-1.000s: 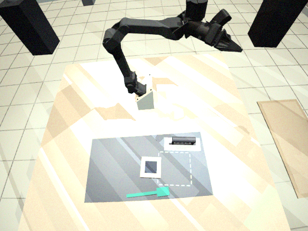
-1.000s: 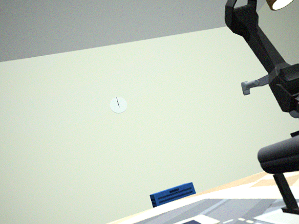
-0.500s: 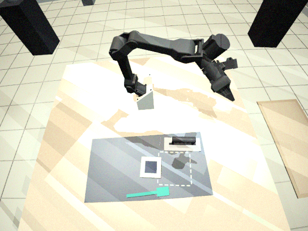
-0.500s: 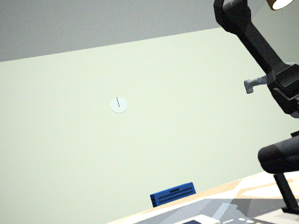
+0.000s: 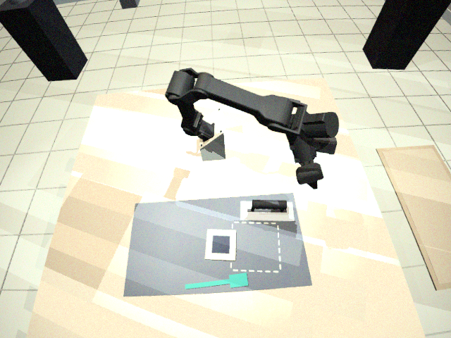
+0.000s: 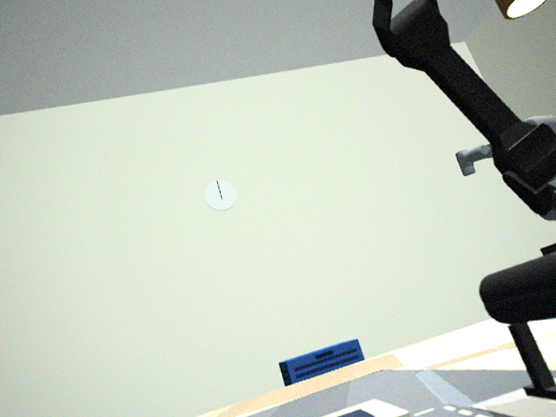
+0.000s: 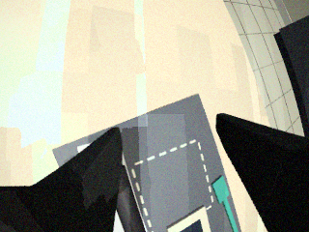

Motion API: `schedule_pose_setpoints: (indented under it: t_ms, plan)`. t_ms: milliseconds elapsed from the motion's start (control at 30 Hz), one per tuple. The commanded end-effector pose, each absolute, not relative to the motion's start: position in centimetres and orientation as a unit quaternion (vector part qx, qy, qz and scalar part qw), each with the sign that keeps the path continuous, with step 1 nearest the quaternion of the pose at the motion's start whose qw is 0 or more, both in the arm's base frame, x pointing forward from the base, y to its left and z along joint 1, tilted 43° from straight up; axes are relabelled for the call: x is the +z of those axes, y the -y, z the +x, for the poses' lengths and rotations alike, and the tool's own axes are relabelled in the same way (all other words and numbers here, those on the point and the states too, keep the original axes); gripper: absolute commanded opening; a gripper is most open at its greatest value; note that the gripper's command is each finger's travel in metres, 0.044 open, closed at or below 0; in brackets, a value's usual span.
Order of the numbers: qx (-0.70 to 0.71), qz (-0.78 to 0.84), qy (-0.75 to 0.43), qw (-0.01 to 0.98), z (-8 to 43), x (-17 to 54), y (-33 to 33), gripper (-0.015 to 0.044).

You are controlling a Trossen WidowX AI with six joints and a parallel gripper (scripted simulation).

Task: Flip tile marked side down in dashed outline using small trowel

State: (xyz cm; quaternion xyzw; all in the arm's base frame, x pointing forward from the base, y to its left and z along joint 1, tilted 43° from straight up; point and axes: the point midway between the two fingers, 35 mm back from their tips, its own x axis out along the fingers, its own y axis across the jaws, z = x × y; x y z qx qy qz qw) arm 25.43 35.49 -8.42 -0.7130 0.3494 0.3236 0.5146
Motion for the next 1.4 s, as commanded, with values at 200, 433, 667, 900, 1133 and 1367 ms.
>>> schedule_pose_setpoints:
  t_ms: [200,433,667,900,1133,1367]
  plan:
    - [0.296,-0.707,-0.471,0.436,27.8,-10.8,-28.6,0.0270]
    - [0.278,-0.689,-0.561,0.365,28.5,-11.9,-23.2,0.0270]
    - [0.269,-0.670,-0.615,0.317,28.5,-12.2,-19.9,0.0270]
    - [0.268,-0.670,-0.615,0.317,28.7,-12.9,-19.3,0.0270]
    - [0.267,-0.670,-0.616,0.317,28.9,-13.8,-18.6,0.0270]
    - [0.266,-0.670,-0.616,0.317,29.1,-14.7,-17.9,0.0270]
